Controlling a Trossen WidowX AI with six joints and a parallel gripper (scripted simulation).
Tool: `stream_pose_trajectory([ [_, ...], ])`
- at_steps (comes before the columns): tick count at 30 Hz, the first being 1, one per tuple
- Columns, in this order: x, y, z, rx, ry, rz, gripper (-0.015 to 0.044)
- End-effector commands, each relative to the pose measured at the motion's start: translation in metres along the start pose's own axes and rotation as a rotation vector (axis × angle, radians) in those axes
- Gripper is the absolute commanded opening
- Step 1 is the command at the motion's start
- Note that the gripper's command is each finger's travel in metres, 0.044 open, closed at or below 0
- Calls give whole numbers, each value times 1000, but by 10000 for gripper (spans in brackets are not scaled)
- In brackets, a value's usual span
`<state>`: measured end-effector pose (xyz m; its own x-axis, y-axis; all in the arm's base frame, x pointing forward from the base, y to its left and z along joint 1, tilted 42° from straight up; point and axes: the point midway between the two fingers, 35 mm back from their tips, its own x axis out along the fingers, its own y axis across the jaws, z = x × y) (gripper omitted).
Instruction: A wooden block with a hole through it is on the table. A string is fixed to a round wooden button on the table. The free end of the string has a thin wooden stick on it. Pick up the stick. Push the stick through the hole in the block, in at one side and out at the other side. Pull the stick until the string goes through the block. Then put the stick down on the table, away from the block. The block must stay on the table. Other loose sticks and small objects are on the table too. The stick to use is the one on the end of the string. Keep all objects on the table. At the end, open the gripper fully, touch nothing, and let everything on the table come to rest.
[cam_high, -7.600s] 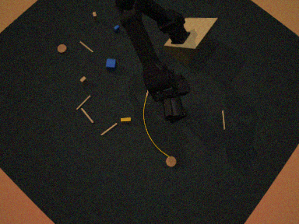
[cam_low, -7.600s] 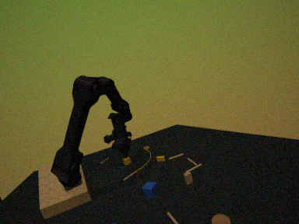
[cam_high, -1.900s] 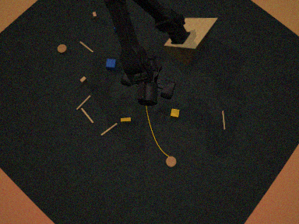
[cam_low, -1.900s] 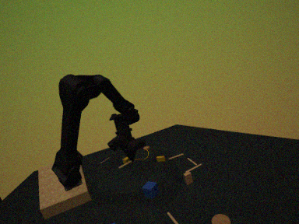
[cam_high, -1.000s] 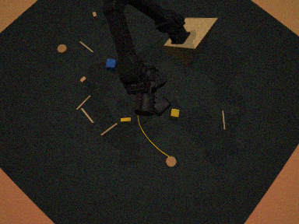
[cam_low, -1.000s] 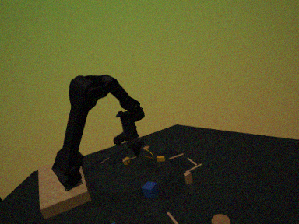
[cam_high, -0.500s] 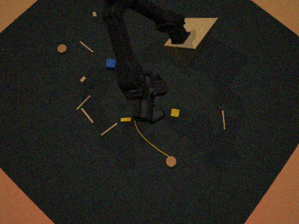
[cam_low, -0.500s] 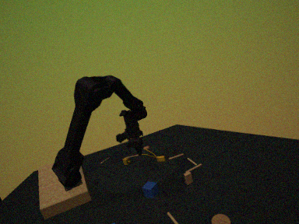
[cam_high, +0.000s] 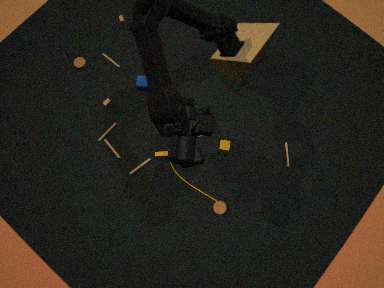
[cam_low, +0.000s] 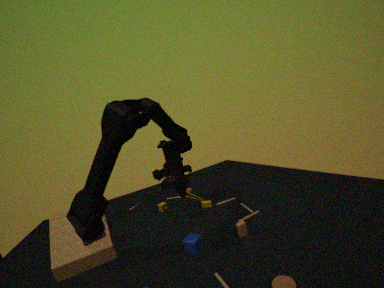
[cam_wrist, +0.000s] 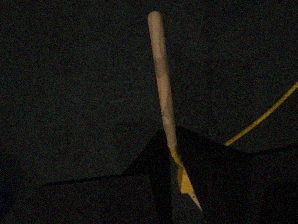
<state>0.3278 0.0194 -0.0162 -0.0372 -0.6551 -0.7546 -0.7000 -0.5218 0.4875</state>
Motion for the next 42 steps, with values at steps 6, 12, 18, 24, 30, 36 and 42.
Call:
stream_pose_trajectory([
  [6, 1, -12, -6, 162, 8, 1, 0],
  [12, 1, -19, -9, 271, 9, 0, 0],
  [18, 2, -25, -12, 380, 10, -2, 0],
  [24, 2, -28, -13, 424, 11, -2, 0],
  [30, 2, -26, -19, 423, 11, -3, 0],
  [36, 2, -24, -26, 423, 11, -3, 0],
  [42, 2, -21, -33, 423, 11, -3, 0],
])
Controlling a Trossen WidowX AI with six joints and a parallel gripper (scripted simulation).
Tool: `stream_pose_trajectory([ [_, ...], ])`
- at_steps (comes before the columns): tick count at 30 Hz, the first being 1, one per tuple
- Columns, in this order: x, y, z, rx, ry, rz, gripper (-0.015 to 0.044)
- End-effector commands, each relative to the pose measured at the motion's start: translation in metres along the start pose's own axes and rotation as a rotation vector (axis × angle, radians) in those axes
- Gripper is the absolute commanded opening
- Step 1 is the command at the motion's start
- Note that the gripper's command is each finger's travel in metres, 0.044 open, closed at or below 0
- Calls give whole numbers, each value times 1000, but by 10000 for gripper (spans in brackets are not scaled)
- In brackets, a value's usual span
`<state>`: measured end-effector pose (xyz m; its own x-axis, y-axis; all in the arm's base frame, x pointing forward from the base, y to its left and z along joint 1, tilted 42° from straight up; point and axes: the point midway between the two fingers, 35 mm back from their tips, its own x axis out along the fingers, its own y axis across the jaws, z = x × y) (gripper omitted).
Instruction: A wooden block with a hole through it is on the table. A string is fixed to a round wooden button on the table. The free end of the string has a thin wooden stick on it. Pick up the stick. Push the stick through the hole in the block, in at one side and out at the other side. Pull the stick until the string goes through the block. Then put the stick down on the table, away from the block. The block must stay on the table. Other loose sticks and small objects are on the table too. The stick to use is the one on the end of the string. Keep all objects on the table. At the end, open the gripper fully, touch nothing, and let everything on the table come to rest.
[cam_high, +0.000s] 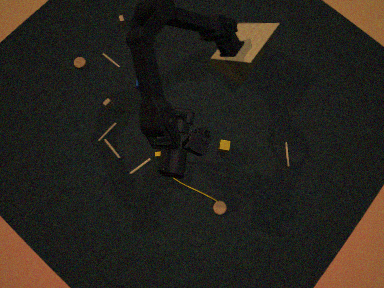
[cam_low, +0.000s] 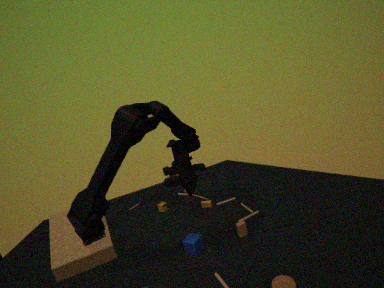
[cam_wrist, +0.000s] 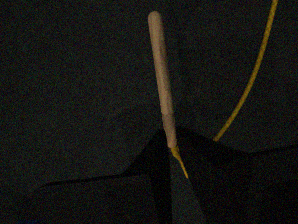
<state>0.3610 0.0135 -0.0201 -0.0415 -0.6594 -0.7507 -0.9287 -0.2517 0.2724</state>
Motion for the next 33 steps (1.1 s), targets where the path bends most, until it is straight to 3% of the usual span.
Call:
stream_pose_trajectory([
  [1, -4, -2, -9, 6, 6, -11, 0],
  [33, -4, -1, -50, 7, 10, -11, 0],
])
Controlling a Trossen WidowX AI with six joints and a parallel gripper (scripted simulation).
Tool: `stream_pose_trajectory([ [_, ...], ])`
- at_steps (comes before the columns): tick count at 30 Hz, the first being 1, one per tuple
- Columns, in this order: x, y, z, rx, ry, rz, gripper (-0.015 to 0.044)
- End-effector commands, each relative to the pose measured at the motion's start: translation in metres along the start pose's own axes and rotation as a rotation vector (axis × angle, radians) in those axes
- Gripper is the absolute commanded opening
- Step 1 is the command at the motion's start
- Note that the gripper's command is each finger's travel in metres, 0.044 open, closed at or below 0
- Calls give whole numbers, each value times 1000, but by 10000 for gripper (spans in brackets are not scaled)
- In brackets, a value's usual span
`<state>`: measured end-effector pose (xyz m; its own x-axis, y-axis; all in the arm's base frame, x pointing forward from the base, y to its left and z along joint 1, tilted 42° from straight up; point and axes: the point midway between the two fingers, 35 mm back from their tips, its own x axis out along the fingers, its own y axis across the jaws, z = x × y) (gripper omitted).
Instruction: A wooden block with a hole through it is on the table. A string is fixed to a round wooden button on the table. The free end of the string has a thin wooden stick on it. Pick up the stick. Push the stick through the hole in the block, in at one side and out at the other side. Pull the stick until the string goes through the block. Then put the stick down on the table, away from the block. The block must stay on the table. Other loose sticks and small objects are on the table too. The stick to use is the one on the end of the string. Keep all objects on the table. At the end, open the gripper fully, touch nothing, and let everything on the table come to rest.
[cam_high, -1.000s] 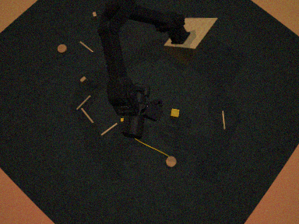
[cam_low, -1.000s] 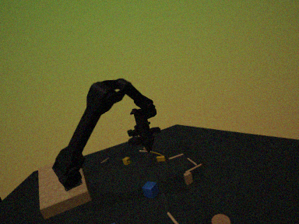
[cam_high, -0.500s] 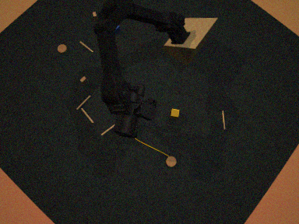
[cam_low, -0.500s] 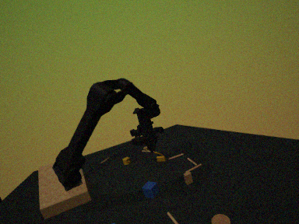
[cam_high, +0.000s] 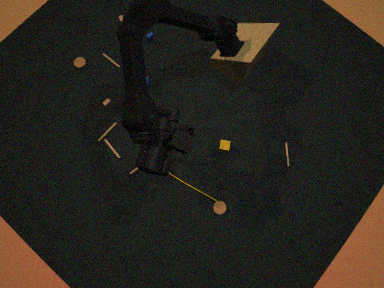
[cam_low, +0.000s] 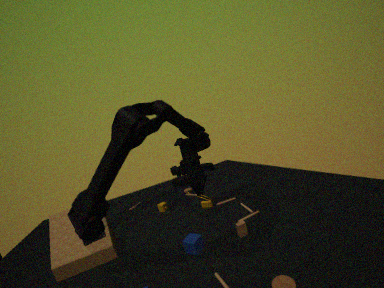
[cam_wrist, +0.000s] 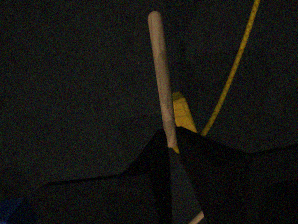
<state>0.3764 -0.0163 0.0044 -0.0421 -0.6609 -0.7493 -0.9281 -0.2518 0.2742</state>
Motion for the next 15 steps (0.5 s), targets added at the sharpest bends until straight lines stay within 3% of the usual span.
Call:
stream_pose_trajectory([
  [1, -4, -1, -10, 8, 9, -12, 0],
  [15, -4, 0, -21, 8, 14, -11, 0],
])
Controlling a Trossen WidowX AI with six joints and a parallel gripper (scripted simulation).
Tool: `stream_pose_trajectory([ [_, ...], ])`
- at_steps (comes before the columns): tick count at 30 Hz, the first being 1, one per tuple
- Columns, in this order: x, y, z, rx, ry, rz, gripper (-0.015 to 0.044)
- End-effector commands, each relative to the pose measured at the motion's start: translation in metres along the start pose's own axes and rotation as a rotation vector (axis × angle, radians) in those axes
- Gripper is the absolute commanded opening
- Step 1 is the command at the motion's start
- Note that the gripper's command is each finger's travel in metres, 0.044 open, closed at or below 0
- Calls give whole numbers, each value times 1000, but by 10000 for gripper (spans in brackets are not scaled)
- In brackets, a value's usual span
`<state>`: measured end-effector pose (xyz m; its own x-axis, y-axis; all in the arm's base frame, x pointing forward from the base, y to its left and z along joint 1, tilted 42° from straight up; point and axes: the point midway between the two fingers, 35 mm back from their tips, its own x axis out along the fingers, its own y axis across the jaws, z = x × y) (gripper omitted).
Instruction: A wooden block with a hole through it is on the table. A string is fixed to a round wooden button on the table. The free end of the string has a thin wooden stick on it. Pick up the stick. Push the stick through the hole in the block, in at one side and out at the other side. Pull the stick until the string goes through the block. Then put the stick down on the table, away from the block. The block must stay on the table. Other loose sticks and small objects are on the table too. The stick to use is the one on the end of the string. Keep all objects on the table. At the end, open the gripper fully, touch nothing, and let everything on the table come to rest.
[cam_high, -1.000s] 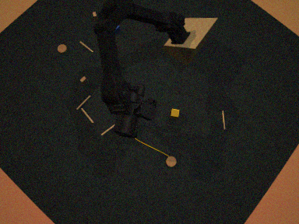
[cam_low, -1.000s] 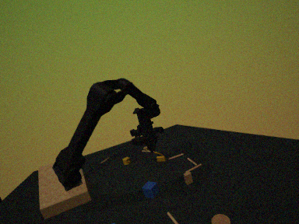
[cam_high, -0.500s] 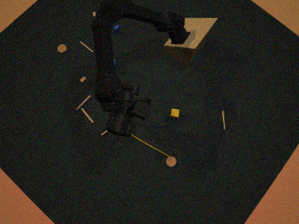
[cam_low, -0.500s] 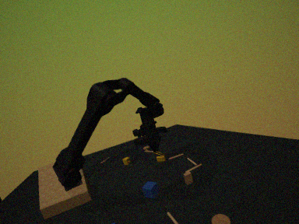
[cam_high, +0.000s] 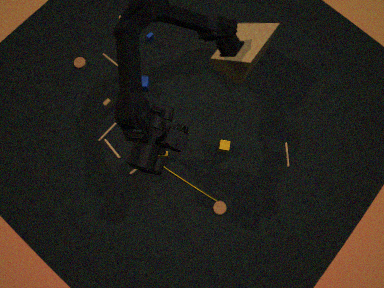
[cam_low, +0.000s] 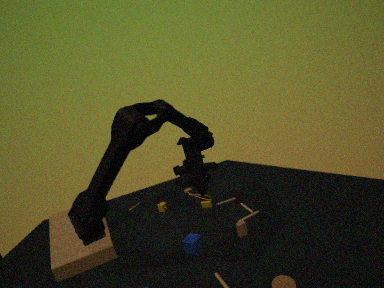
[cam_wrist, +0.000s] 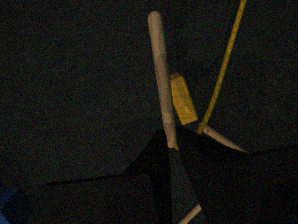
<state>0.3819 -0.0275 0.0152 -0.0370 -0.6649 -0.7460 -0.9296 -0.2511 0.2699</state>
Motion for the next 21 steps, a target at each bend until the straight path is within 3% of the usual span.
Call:
stream_pose_trajectory([
  [1, -3, -1, -5, 5, 8, -8, 0],
  [21, 13, 13, 4, 4, 8, -7, 0],
])
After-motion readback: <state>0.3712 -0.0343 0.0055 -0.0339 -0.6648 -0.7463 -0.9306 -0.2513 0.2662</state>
